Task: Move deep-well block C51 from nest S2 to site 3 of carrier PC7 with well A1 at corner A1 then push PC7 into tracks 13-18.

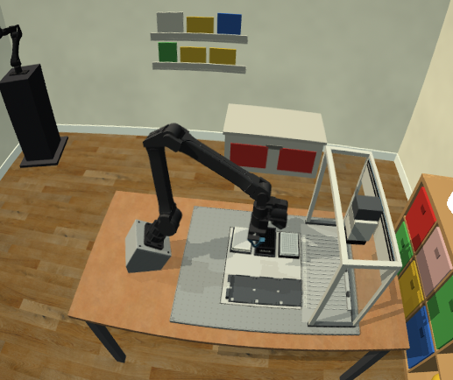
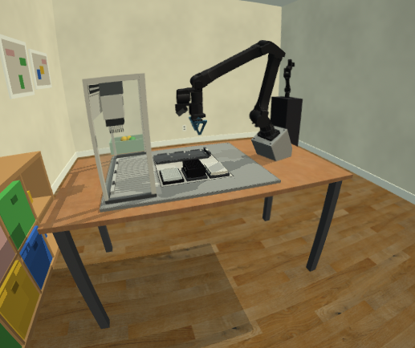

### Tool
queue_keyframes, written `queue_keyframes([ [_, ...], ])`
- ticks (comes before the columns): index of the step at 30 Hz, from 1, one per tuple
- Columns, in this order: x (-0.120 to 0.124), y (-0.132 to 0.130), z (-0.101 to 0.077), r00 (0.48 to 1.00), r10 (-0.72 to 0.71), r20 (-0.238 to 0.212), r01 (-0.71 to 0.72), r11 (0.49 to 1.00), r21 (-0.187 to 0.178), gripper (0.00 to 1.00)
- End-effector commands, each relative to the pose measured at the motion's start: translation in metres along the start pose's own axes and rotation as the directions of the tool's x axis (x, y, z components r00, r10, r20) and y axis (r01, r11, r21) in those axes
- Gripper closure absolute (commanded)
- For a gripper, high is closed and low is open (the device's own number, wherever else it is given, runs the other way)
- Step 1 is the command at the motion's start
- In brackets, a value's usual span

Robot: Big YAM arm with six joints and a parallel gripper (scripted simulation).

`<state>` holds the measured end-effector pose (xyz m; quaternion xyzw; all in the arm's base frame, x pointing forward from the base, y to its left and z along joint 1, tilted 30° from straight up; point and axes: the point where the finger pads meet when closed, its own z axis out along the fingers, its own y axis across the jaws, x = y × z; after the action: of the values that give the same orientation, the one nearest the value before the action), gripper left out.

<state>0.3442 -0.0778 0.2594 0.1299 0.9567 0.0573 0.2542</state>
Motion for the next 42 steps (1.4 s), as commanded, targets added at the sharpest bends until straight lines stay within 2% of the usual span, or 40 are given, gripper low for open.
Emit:
queue_keyframes([
  [1, -0.027, 0.012, -0.009, 0.994, 0.095, 0.052, -0.095, 0.995, -0.007, 0.0],
  [7, -0.043, 0.046, 0.011, 0.954, 0.293, 0.055, -0.292, 0.956, -0.025, 0.0],
  [16, -0.062, 0.094, 0.046, 0.823, 0.567, 0.038, -0.565, 0.824, -0.044, 0.0],
  [18, -0.062, 0.094, 0.046, 0.823, 0.567, 0.038, -0.565, 0.824, -0.044, 0.0],
  [23, -0.072, 0.121, 0.065, 0.717, 0.697, 0.026, -0.695, 0.717, -0.05, 0.0],
  [25, -0.072, 0.121, 0.065, 0.669, 0.743, 0.023, -0.742, 0.669, -0.051, 0.0],
  [26, -0.07, 0.117, 0.054, 0.64, 0.768, 0.03, -0.766, 0.64, -0.065, 0.0],
  [27, -0.057, 0.105, 0.061, 0.602, 0.798, 0.023, -0.798, 0.602, -0.029, 0.0],
  [28, -0.057, 0.105, 0.061, 0.575, 0.818, 0.022, -0.817, 0.575, -0.028, 0.0],
  [29, -0.061, 0.106, 0.059, 0.548, 0.836, 0.024, -0.835, 0.548, -0.042, 0.0],
  [33, -0.059, 0.115, 0.059, 0.447, 0.894, 0.008, -0.893, 0.447, -0.048, 0.0],
  [35, -0.059, 0.115, 0.059, 0.447, 0.894, 0.008, -0.893, 0.447, -0.048, 0.0],
  [42, -0.06, 0.112, 0.06, 0.222, 0.975, 0.001, -0.974, 0.222, -0.048, 0.0],
])
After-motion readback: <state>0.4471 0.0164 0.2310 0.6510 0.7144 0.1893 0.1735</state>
